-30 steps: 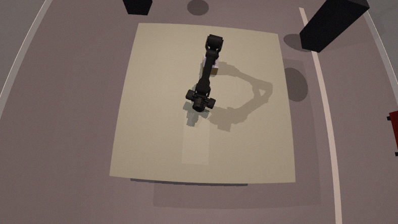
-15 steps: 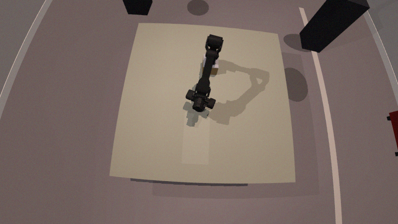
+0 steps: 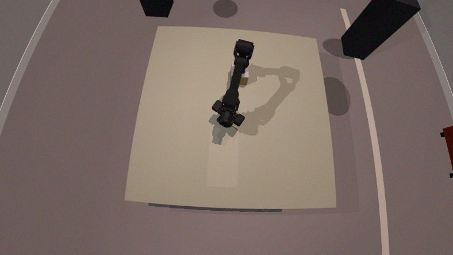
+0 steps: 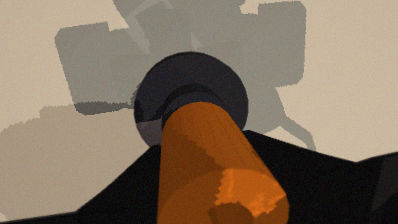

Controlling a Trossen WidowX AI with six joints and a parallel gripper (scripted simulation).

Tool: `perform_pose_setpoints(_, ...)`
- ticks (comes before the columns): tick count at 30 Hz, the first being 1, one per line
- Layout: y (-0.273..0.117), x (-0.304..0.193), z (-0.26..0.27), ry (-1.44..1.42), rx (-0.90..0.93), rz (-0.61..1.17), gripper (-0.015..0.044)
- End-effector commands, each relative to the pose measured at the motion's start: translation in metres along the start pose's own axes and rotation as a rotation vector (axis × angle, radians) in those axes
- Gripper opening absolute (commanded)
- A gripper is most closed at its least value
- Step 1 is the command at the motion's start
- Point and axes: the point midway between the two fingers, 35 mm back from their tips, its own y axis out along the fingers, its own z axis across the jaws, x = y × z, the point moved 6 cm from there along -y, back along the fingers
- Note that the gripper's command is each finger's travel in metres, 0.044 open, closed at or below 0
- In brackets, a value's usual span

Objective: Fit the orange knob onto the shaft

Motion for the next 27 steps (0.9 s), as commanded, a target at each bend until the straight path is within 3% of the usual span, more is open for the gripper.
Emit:
perform_pose_setpoints(1, 0.0015, -0.0002, -0.0002, 0.014, 0.002, -0.002, 0.0)
perform_pose_setpoints(27, 0.0035, -0.0011, 0.0002, 0.014, 0.002, -0.002, 0.0)
